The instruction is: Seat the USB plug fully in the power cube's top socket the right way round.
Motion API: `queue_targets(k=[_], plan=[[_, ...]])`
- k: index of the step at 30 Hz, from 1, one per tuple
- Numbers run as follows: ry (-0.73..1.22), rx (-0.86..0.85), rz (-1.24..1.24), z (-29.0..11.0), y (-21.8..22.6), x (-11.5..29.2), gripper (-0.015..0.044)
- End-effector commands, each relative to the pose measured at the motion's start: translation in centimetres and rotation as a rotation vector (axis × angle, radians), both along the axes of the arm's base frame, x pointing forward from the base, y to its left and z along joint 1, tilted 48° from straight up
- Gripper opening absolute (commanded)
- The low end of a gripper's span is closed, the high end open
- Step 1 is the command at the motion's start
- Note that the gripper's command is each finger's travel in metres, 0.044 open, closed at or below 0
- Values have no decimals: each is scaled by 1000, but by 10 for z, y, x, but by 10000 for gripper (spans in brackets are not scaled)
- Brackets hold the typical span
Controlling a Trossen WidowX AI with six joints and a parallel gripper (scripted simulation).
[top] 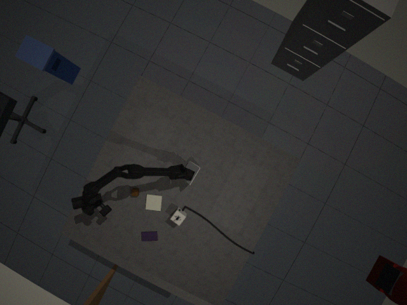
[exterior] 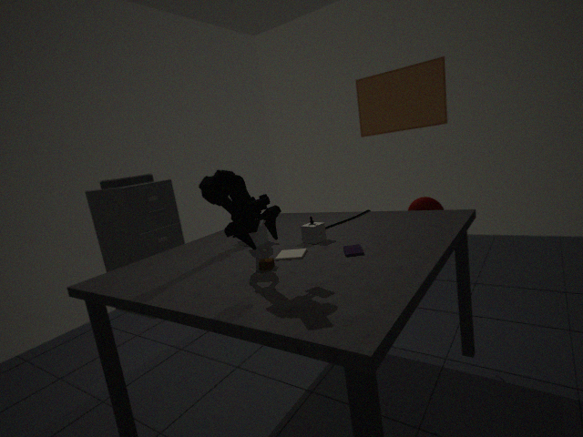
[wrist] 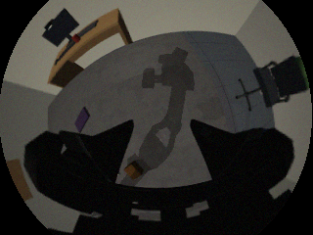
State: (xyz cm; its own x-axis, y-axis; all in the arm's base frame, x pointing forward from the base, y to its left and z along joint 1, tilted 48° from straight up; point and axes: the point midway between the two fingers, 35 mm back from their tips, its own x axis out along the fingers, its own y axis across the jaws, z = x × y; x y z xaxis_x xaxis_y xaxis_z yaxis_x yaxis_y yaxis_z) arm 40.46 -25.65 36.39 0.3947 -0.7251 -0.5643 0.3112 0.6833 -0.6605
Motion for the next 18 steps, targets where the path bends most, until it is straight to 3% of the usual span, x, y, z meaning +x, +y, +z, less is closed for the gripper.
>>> queue_targets(k=[1, 10, 18], plan=[[-5, 9, -5, -2, 2, 1, 426], [-169, 353, -280, -112, 97, 44, 440], [-265, 503, -595, -198, 181, 40, 440]])
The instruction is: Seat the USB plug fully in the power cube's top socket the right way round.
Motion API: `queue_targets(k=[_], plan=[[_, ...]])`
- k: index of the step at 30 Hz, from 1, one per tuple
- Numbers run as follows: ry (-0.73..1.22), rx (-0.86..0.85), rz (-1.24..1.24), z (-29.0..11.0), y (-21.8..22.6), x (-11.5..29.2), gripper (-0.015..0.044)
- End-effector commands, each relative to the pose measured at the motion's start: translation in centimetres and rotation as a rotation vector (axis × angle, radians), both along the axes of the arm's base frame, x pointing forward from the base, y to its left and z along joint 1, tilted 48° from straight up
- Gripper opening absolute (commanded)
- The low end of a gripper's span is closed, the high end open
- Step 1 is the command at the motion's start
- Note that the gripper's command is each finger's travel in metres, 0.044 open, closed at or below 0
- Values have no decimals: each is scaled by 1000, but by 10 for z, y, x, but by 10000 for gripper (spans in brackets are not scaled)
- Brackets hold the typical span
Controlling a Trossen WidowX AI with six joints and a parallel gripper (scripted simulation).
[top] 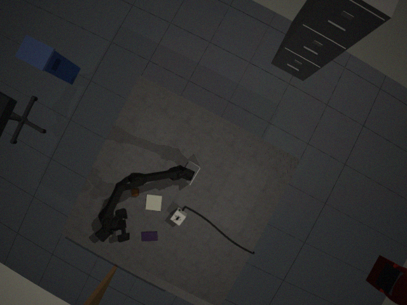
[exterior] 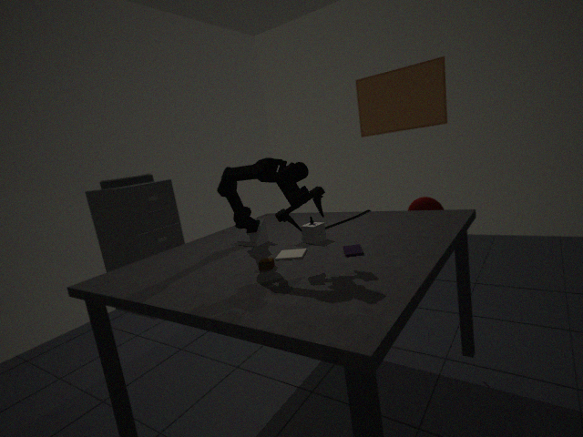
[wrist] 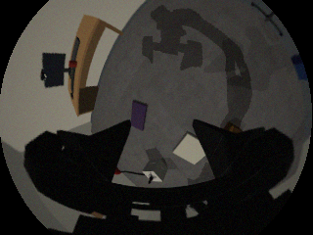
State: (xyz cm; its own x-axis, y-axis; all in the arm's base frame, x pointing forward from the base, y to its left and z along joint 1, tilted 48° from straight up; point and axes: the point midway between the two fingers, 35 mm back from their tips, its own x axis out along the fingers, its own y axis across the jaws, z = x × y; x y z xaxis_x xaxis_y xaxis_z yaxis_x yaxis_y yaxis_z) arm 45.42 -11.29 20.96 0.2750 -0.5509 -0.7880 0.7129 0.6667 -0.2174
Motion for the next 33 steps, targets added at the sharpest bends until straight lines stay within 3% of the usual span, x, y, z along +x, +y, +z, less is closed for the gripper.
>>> queue_targets(k=[1, 10, 21, 33], plan=[[-14, 71, -206, -53, 47, -13, 440], [-88, 84, -546, -124, 120, -54, 440], [-321, -58, -912, -188, 182, -133, 440], [-388, -92, -964, -200, 192, -148, 440]])
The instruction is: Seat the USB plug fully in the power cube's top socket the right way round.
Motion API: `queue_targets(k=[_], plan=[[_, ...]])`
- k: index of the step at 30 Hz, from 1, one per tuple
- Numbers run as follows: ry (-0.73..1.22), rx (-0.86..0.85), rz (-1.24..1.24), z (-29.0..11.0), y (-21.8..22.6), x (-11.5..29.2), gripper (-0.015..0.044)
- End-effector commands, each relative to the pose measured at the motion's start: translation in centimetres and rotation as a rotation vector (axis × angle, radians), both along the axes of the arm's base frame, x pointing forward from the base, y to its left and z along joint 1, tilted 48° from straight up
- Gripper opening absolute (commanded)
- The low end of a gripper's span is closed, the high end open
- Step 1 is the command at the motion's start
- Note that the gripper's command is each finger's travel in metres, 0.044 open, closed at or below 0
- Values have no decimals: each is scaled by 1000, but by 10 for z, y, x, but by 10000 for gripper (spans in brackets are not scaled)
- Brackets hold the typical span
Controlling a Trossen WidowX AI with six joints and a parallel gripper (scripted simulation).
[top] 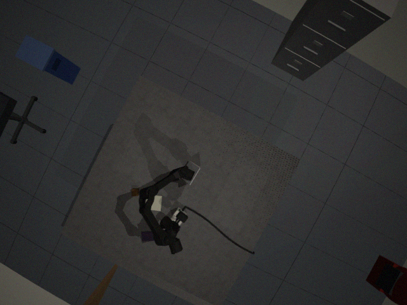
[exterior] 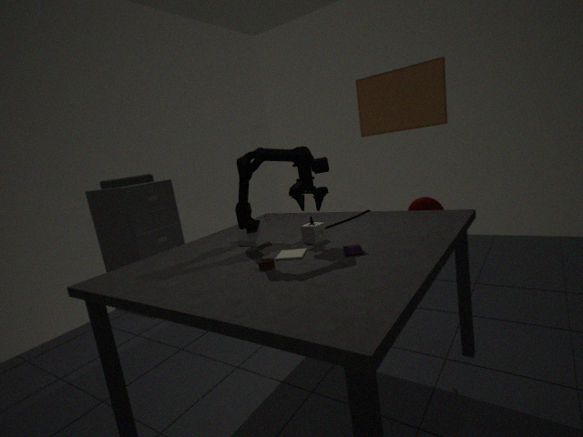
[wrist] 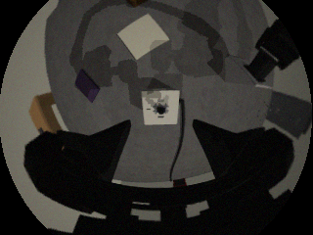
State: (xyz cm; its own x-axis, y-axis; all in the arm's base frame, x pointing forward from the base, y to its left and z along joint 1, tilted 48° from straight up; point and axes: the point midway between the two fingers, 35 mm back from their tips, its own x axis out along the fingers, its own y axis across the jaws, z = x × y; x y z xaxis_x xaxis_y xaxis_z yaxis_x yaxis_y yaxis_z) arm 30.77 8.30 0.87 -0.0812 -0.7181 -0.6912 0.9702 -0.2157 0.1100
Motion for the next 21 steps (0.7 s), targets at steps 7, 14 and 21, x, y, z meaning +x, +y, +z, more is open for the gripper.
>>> queue_targets(k=[7, 14, 21], plan=[[-7, -11, -16, 0, -5, -1, 440], [-7, -11, -16, -4, -9, -2, 440], [-7, -12, -16, -8, -15, -2, 440]])
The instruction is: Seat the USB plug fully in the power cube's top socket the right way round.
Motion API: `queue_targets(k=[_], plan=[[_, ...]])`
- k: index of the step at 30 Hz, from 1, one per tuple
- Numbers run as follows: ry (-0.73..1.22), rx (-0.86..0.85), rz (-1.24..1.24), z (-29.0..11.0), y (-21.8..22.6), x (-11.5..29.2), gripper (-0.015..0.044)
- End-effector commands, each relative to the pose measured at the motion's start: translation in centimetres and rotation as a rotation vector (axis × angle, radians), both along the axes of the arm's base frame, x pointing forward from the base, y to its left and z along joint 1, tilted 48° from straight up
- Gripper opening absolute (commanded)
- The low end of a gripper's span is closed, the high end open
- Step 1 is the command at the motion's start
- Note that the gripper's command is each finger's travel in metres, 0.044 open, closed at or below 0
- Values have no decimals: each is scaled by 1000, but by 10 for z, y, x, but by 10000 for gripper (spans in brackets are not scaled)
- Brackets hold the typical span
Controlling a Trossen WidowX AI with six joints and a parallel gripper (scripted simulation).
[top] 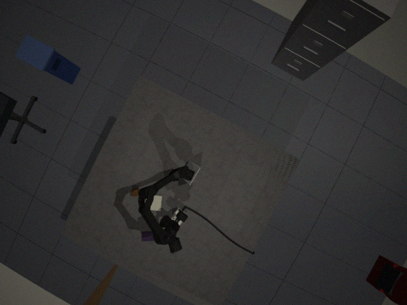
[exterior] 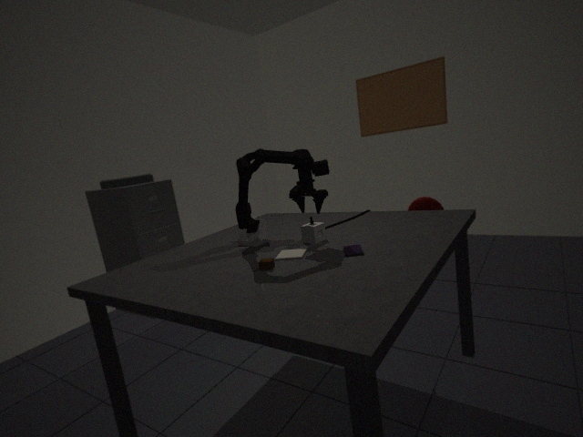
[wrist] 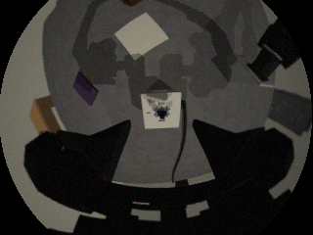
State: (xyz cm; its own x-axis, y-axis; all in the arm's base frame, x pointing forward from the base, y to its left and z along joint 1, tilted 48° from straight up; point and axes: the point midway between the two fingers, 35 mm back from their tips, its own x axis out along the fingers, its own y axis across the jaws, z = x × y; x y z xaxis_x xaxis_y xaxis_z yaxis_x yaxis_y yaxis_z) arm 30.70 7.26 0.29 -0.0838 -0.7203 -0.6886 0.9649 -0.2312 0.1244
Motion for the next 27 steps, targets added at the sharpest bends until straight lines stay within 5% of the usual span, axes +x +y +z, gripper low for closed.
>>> queue_targets(k=[1, 23, 27], plan=[[7, -6, 0, -3, -5, -2, 440], [6, -7, 0, -13, -16, -3, 440], [2, -2, -2, -13, -14, -2, 335]])
